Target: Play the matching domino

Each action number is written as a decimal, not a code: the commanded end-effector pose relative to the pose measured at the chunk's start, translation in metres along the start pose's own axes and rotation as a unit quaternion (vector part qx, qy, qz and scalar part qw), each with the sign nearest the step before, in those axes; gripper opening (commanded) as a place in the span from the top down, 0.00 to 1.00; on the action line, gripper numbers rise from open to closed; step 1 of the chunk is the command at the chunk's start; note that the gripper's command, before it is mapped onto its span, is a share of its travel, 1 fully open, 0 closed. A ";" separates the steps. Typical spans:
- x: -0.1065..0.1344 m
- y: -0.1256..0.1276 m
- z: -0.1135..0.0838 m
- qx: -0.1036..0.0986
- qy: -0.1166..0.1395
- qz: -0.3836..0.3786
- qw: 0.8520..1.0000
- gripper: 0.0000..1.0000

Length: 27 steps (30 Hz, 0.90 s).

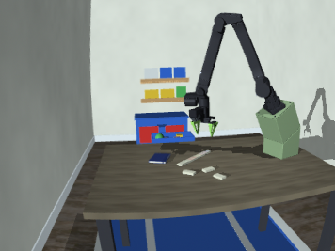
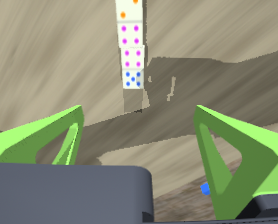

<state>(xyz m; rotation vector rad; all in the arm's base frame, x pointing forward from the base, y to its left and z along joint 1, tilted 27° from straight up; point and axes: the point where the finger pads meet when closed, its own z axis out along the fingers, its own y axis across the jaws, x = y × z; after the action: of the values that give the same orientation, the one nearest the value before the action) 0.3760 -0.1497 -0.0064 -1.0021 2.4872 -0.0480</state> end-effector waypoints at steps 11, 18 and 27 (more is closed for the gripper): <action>0.000 -0.001 -0.001 0.003 -0.001 0.000 1.000 0.07; 0.000 -0.001 -0.001 0.003 -0.001 0.000 1.000 0.07; 0.000 -0.001 -0.001 0.003 -0.001 0.000 1.000 0.07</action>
<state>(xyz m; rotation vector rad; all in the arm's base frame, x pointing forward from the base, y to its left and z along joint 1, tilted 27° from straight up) 0.3747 -0.1490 -0.0077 -1.0021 2.4878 -0.0472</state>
